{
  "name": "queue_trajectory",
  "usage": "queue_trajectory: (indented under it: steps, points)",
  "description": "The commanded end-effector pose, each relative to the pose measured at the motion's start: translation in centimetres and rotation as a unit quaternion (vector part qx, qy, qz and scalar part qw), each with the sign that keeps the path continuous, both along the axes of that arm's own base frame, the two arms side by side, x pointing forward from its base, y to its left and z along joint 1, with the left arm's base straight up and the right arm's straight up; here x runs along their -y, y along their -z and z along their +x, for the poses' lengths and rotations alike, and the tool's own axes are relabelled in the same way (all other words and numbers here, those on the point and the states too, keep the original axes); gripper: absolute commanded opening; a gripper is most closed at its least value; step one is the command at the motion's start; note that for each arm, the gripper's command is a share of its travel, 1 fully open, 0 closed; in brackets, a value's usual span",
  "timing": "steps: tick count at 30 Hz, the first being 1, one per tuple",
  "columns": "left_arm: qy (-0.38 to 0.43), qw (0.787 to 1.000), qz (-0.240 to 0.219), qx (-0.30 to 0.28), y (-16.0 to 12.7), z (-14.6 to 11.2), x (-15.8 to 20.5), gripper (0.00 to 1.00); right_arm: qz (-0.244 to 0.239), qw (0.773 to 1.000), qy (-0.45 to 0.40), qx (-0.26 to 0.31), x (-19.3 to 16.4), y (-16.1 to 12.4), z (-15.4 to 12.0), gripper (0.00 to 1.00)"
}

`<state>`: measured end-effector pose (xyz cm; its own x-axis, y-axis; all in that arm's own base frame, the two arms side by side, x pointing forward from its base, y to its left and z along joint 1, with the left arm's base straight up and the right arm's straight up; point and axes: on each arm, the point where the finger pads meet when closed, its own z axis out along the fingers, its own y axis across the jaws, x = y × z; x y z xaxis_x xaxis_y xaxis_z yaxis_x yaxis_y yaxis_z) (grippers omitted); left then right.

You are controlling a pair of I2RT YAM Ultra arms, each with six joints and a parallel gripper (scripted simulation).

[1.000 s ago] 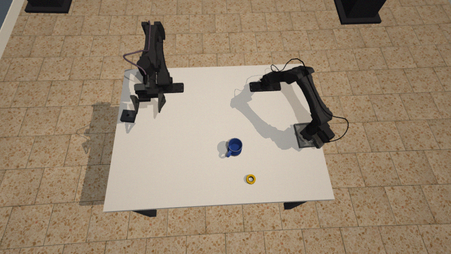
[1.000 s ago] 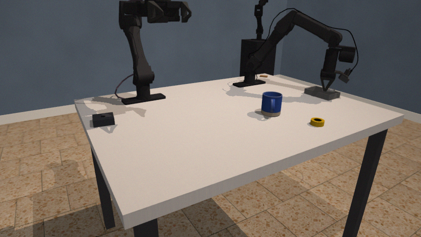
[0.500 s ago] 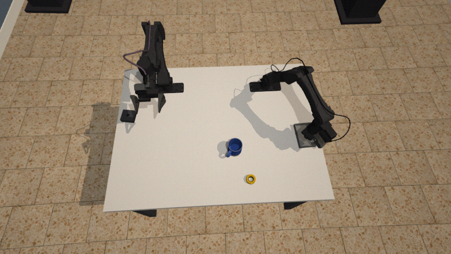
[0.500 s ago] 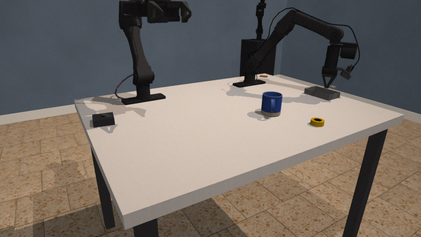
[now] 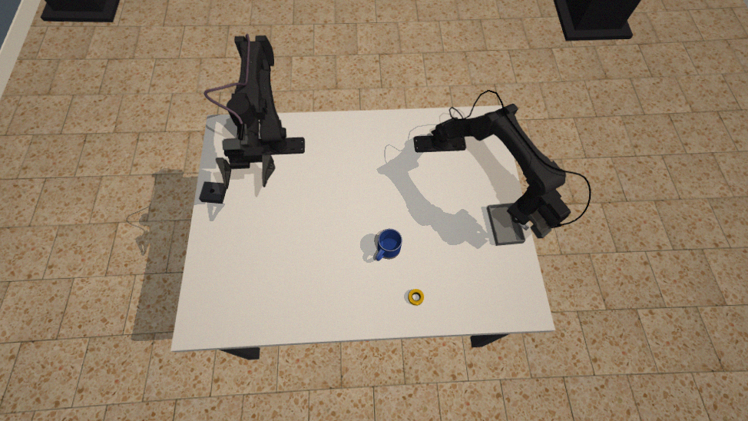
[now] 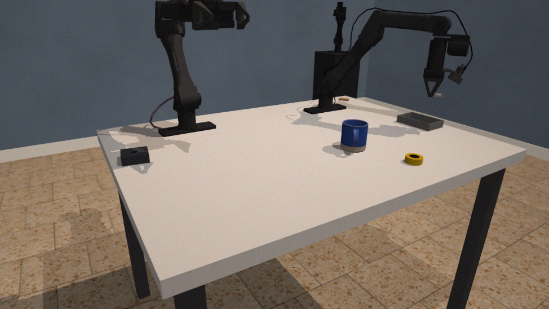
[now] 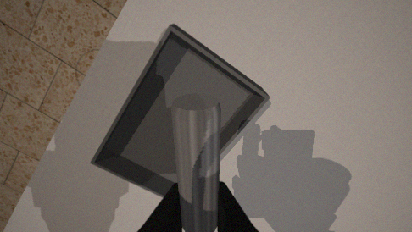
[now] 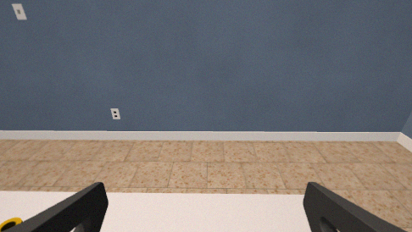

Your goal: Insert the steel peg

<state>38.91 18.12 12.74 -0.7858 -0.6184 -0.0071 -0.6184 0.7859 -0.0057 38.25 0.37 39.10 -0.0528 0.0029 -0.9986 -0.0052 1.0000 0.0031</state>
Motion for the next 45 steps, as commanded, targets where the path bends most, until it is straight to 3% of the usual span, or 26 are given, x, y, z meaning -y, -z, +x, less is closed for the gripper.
queue_trajectory:
  steps: [1,2,3,6,9,13,16,18,21,26,33,35,38,41,42,45]
  points:
    - [-0.003,1.0,0.005,-0.005,-0.8,-0.3,-0.1,0.0,-0.001,1.0,0.003,0.026,0.3,-1.6,-0.1,1.0]
    - [0.009,1.0,0.012,0.013,-2.3,-0.1,0.7,0.0,-0.001,1.0,0.003,0.026,0.3,-1.6,-0.1,1.0]
    - [0.025,1.0,0.0,-0.002,-1.4,-0.6,1.9,0.0,-0.001,1.0,0.003,0.026,0.3,-1.6,-0.1,1.0]
    - [0.115,0.993,0.004,0.033,-2.4,0.8,7.8,0.0,-0.001,1.0,0.003,0.026,0.3,-1.6,-0.1,1.0]
    - [0.176,0.983,0.005,0.05,-3.1,0.5,11.8,0.0,-0.001,1.0,0.003,0.026,0.3,-1.6,-0.1,1.0]
    - [0.294,0.953,0.003,0.077,-3.9,-1.0,19.5,0.0,-0.001,1.0,0.003,0.026,0.3,-1.6,-0.1,1.0]
    - [0.39,0.915,-0.002,0.1,-4.2,-3.5,25.5,0.0,-0.001,1.0,0.003,0.026,0.3,-1.6,-0.1,1.0]
    - [0.39,0.915,-0.002,0.1,-4.2,-3.5,25.5,0.0,-0.001,1.0,0.003,0.026,0.3,-1.6,-0.1,1.0]
    - [0.497,0.858,-0.012,0.128,-4.2,-7.4,31.7,0.0,-0.001,1.0,0.003,0.026,0.3,-1.6,-0.1,1.0]
    - [0.621,0.766,-0.031,0.163,-3.5,-13.9,37.5,0.0,-0.001,1.0,0.003,0.026,0.3,-1.6,-0.1,1.0]
    - [0.774,0.594,-0.07,0.208,-1.5,-25.0,42.3,0.0,-0.001,1.0,0.003,0.026,0.3,-1.6,-0.1,1.0]
    - [0.774,0.594,-0.07,0.208,-1.5,-25.0,42.3,0.0,-0.001,1.0,0.003,0.026,0.3,-1.6,-0.1,1.0]
    - [0.833,0.497,-0.094,0.226,-0.1,-30.6,42.9,0.0,-0.001,1.0,0.003,0.026,0.3,-1.6,-0.1,1.0]
    - [0.865,0.427,-0.112,0.236,0.9,-34.1,42.8,0.0,-0.001,1.0,0.003,0.026,0.3,-1.6,-0.1,1.0]
    - [0.871,0.415,-0.113,0.239,1.2,-34.7,42.7,0.0,-0.001,1.0,0.003,0.026,0.3,-1.6,-0.1,1.0]
    - [0.872,0.411,-0.112,0.24,1.3,-34.8,42.7,0.0,-0.001,1.0,0.003,0.026,0.3,-1.6,-0.1,1.0]
